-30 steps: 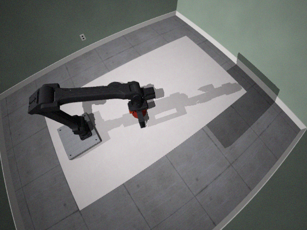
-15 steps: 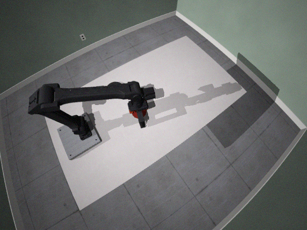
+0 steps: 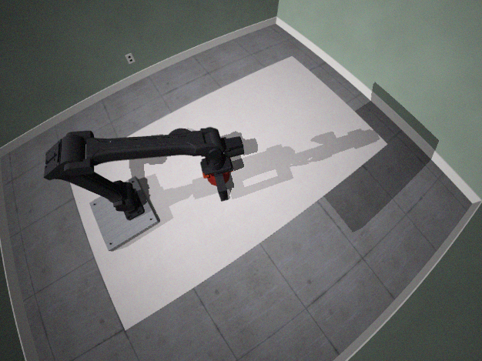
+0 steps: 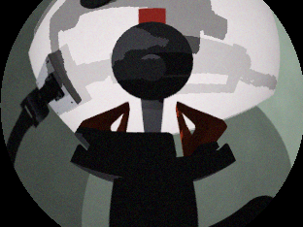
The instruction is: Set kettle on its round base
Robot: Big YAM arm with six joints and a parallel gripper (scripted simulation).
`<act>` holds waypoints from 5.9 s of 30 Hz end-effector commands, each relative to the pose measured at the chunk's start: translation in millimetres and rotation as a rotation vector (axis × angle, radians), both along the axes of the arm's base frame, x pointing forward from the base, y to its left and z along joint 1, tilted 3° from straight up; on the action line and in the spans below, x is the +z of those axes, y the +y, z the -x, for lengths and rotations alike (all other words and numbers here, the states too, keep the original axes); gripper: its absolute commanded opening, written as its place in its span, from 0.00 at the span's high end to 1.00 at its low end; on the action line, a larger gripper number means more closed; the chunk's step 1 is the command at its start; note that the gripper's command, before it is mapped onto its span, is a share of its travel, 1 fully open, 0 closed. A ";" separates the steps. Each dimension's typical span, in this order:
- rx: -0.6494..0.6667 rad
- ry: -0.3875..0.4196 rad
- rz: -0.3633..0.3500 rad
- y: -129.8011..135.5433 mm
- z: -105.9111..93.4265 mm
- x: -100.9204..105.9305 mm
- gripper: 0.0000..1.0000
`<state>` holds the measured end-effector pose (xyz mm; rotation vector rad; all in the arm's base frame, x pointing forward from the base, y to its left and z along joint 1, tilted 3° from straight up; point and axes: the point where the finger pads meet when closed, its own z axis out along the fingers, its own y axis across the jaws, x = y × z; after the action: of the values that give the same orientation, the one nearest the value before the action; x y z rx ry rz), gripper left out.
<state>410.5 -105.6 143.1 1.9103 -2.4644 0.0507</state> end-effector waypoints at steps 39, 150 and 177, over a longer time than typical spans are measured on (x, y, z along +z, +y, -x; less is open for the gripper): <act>0.000 -0.054 0.010 -0.3 -11.7 17.3 0.26; 0.003 -0.030 0.004 4.0 -3.9 7.4 0.26; 0.005 -0.030 0.004 5.7 -3.9 7.1 0.26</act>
<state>410.4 -105.6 145.3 1.9103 -2.4680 0.0576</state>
